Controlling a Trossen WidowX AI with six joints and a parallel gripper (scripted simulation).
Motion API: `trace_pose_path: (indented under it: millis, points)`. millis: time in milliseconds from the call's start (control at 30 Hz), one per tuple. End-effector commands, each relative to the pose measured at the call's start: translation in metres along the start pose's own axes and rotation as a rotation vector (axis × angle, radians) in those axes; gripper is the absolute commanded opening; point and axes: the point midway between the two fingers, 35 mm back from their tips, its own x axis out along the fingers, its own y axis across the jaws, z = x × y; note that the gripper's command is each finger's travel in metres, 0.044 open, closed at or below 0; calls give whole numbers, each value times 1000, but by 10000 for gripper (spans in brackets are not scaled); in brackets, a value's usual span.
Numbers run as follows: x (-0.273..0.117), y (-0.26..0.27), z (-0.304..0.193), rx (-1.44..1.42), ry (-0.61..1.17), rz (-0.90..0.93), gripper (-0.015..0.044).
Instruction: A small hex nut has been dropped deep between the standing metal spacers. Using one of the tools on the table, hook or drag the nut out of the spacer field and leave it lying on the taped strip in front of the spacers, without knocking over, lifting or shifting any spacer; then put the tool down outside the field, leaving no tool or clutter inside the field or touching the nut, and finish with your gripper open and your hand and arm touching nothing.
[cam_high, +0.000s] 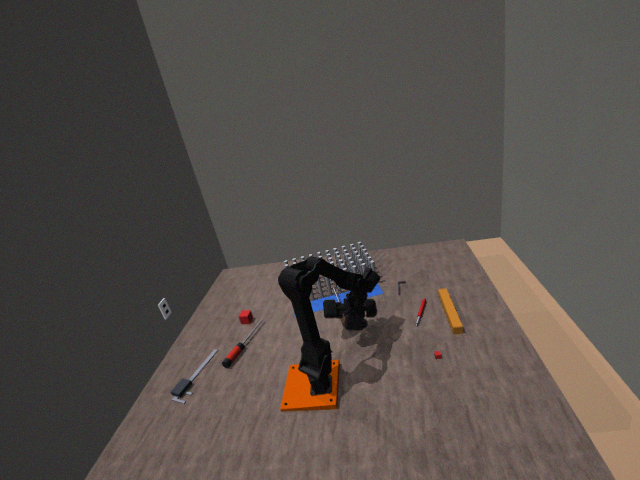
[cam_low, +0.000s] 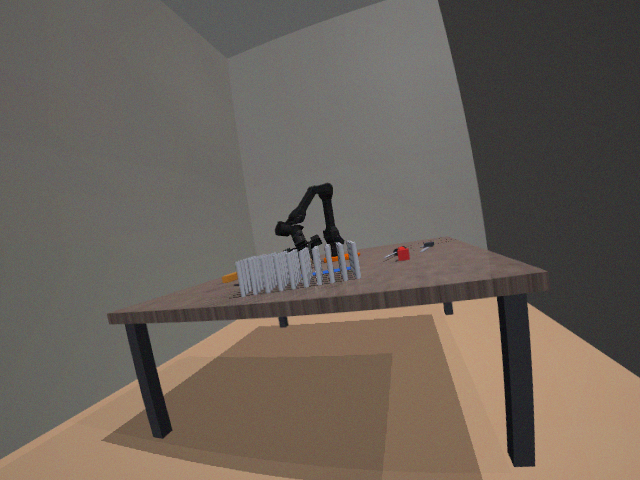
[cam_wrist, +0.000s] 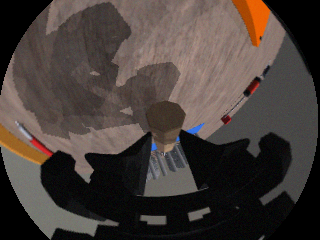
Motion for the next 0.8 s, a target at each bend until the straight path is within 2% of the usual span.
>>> trace_pose_path:
  millis: [0, 767]
  points:
    - [0, 3, -8, -7, 10, 9, 0]
    - [10, 3, -26, -8, 12, 9, 0]
